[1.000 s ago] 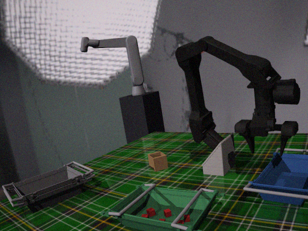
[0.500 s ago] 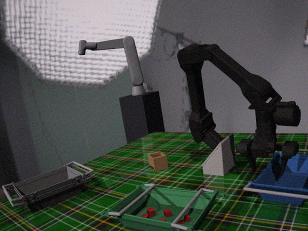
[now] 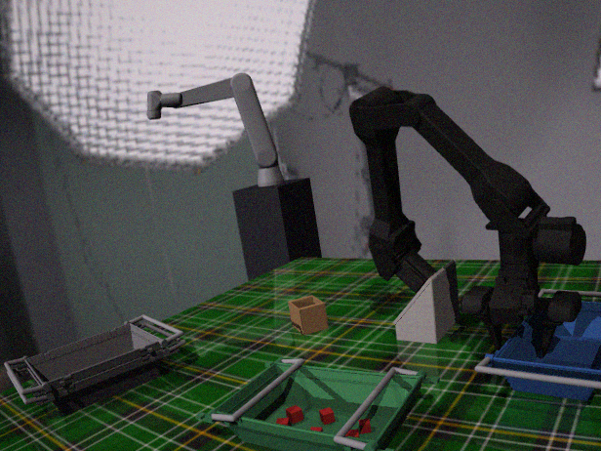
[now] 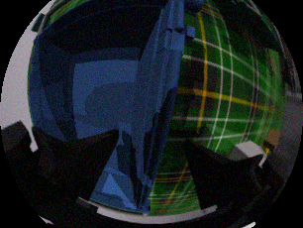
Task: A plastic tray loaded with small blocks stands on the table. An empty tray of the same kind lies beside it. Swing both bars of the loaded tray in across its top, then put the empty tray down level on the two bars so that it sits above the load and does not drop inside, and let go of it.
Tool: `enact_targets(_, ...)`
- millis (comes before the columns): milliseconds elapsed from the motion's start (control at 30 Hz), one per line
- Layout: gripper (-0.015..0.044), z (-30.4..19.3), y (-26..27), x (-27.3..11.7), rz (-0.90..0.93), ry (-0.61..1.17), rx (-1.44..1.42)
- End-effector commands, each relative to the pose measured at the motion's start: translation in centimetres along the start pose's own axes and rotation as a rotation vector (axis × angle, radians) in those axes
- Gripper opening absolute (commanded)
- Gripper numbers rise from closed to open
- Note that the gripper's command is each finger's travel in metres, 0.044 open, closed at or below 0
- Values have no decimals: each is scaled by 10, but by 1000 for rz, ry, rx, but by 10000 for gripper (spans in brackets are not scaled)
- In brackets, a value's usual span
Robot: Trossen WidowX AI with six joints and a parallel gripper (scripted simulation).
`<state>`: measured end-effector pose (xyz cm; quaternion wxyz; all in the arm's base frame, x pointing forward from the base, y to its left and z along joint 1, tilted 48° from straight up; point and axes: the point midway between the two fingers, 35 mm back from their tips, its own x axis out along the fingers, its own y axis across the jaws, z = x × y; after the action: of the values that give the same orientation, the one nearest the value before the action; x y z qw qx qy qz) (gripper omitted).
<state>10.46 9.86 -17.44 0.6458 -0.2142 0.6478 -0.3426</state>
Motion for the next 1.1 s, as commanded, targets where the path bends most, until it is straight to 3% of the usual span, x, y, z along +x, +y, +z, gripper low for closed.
enact_targets(0, 323, 1, 0, 1, 0, -5, -3)
enact_targets(200, 235, 1, 0, 1, 0, -5, -3)
enact_targets(1067, 61, 1, 0, 1, 0, -5, -3)
